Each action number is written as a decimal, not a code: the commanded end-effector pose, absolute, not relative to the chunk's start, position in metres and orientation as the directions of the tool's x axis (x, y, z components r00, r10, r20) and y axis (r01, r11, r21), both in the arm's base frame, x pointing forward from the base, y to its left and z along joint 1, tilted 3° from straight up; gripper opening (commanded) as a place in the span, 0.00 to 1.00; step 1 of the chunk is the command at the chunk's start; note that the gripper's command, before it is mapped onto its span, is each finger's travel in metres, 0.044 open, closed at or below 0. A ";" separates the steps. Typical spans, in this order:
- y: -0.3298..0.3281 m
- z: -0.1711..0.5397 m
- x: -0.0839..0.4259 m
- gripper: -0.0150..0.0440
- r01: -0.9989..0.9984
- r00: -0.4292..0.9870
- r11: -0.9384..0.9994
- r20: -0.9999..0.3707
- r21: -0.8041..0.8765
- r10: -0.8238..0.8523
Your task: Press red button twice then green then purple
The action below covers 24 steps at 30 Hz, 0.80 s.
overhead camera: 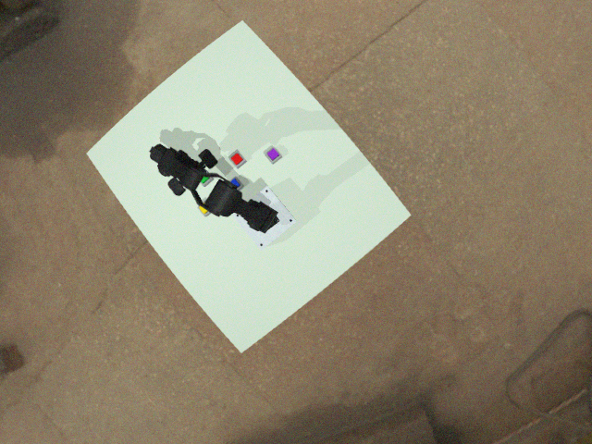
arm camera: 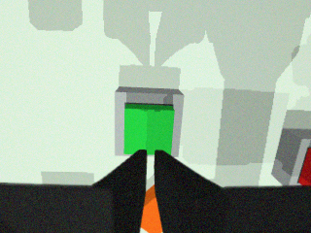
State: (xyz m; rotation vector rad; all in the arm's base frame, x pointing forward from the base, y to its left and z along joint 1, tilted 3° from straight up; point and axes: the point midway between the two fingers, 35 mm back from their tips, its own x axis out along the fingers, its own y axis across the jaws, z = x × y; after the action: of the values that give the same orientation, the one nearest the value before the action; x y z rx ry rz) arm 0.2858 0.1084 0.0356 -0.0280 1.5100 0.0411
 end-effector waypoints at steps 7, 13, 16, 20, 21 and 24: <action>0.108 0.019 0.288 0.29 -0.041 0.068 0.999 -0.998 0.005 0.008; 0.109 0.009 0.288 0.29 -0.041 0.068 0.999 -0.998 0.005 0.008; 0.109 0.005 0.289 0.29 -0.041 0.068 0.999 -0.998 0.005 0.008; 0.109 -0.002 0.289 0.29 -0.041 0.068 0.999 -0.998 0.005 0.008; 0.108 -0.003 0.289 0.29 -0.041 0.068 0.999 -0.998 0.005 0.008; 0.108 -0.006 0.289 0.29 -0.041 0.068 0.999 -0.998 0.005 0.008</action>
State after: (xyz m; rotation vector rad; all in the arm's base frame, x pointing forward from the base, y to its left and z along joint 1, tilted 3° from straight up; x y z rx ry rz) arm 0.2892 0.1094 -0.0025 -0.0242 1.5006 0.0424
